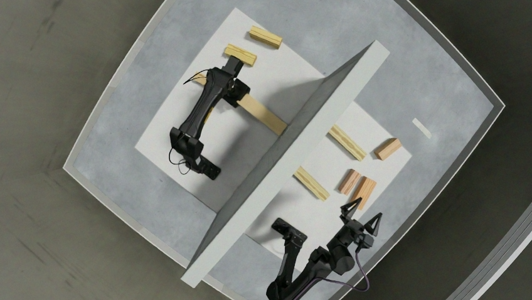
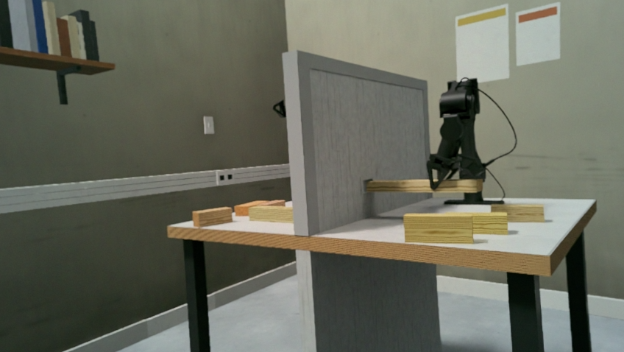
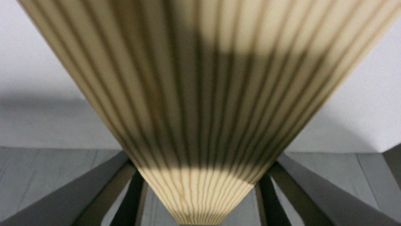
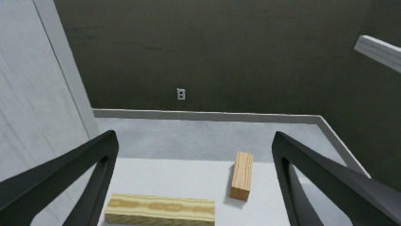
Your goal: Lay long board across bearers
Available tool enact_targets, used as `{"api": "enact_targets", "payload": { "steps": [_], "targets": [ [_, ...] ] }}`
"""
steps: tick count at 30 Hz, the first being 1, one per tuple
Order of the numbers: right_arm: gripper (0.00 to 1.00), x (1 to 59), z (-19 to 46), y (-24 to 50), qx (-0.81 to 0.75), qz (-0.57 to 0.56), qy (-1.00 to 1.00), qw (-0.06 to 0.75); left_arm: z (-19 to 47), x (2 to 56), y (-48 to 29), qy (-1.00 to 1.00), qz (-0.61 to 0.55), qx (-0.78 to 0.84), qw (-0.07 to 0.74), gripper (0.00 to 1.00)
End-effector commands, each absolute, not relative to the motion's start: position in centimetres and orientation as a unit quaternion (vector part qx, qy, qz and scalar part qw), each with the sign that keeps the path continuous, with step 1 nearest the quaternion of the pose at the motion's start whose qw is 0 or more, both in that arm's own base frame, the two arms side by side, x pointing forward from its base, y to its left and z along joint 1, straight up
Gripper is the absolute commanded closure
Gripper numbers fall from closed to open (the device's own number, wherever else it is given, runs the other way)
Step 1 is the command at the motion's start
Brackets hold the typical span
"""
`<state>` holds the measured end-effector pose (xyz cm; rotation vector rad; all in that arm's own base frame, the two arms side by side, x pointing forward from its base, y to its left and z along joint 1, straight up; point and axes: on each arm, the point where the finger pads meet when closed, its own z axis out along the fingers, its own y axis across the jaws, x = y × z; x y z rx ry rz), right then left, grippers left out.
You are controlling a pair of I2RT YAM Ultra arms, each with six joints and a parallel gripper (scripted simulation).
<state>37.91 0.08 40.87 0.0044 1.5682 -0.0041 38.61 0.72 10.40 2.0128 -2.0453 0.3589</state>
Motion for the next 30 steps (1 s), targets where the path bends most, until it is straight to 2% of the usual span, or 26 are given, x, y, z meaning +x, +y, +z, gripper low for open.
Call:
{"api": "enact_targets", "payload": {
  "steps": [1, 3, 8, 10, 30],
  "targets": [
    [0.0, 36.9, 42.9, -0.4, 0.007, -0.008, 0.692, 0.722, 12.5, 39.0, -0.7, -0.701, 0.155, 0.686, 0.116, 1.0],
    [0.0, 36.9, 42.9, -0.4, 0.007, -0.008, 0.692, 0.722, 11.6, 37.8, -1.0, -0.697, 0.142, 0.689, 0.136, 1.0],
    [0.0, 36.9, 42.9, -0.4, 0.007, -0.008, 0.692, 0.722, 12.8, 39.3, -1.0, -0.702, 0.16, 0.685, 0.11, 1.0],
    [0.0, 36.9, 42.9, -0.4, 0.007, -0.008, 0.692, 0.722, 11.9, 38.1, -1.3, -0.699, 0.146, 0.688, 0.13, 1.0],
    [0.0, 36.9, 42.9, -0.4, 0.007, -0.008, 0.692, 0.722, 12.2, 38.6, -2.4, -0.7, 0.153, 0.687, 0.123, 1.0]
  ]
}}
